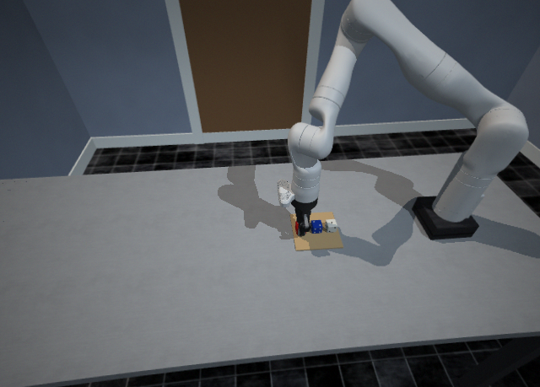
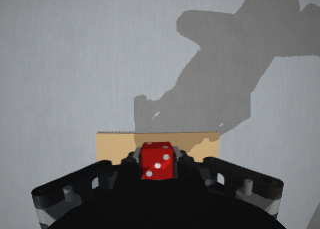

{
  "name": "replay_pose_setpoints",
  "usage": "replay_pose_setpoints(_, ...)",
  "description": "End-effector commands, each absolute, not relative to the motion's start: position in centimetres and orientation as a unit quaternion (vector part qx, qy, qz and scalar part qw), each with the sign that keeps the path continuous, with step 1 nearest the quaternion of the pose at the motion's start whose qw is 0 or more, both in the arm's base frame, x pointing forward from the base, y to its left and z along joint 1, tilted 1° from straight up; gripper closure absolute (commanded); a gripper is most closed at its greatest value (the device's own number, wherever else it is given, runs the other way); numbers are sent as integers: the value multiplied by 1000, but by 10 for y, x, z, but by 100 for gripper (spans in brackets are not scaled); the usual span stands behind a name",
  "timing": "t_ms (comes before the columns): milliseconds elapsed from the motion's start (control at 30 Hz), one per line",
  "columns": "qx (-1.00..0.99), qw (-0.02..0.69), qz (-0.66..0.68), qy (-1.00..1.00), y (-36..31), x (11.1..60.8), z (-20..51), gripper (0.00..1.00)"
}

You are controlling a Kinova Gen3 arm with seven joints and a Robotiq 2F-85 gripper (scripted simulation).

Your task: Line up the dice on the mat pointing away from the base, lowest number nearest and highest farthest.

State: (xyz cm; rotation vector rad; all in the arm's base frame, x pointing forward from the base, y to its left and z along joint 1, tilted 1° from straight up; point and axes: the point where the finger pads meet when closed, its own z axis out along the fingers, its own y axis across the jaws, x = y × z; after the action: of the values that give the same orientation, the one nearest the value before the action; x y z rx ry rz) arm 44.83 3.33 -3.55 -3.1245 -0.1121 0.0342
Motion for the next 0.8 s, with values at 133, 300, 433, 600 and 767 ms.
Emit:
replay_pose_setpoints(133,-999,9,6,-35,35,453,-36,66)
replay_pose_setpoints(300,-999,9,6,-35,35,453,-36,58)
replay_pose_setpoints(433,-999,9,6,-35,35,453,-36,54)
replay_pose_setpoints(600,-999,9,6,-35,35,453,-36,54)
replay_pose_setpoints(767,-999,9,6,-35,35,452,-36,54)
